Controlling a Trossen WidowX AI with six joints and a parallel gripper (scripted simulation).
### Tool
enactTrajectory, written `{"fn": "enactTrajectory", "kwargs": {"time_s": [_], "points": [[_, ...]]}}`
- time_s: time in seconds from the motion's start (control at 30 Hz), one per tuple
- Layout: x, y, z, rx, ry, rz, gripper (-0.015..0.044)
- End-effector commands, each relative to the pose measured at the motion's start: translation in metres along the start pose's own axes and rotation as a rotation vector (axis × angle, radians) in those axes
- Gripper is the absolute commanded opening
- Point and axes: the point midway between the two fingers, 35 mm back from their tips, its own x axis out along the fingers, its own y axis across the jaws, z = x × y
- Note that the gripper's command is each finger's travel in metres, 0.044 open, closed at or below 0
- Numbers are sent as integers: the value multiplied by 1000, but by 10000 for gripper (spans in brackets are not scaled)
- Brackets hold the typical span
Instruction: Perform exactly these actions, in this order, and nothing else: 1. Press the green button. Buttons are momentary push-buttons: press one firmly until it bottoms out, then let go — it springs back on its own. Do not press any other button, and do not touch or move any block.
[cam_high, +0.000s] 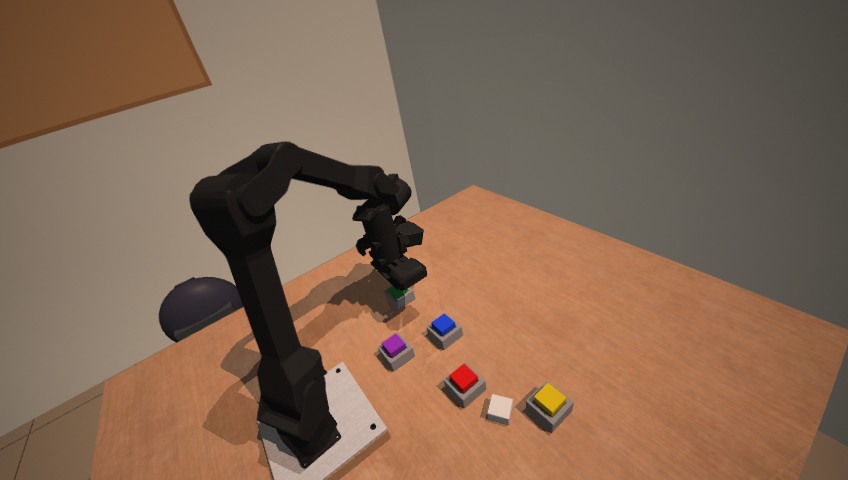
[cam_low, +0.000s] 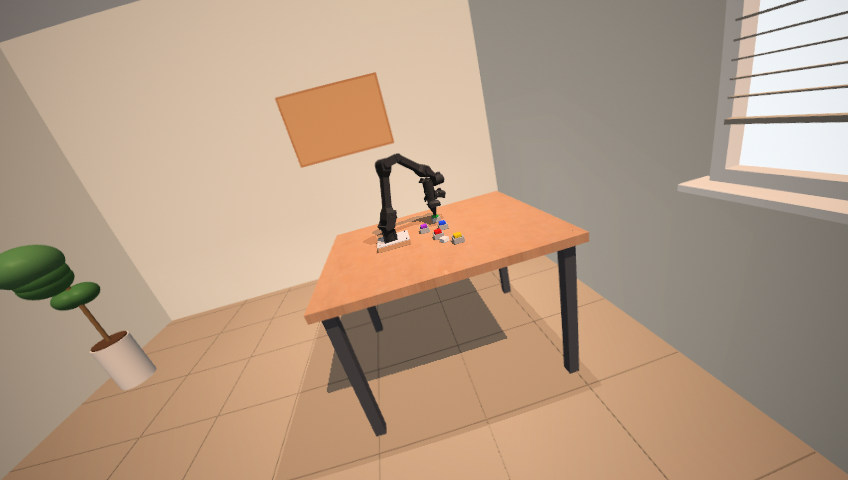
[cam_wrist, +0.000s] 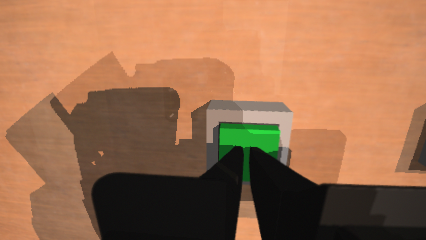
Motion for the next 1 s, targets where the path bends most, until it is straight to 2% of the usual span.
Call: {"fn": "enactTrajectory", "kwargs": {"time_s": [0.0,0.3,0.43,0.57,0.63,0.77,0.93,0.97], "points": [[2,-1,-1,6,5,-6,20],[2,-1,-1,6,5,-6,20],[-28,-1,-1,5,4,-6,20],[-31,-1,-1,6,5,-6,20],[-41,4,-5,6,5,-6,72],[-90,22,-28,6,7,-4,178],[-92,23,-30,6,7,-4,309],[-92,23,-30,6,7,-4,309]]}}
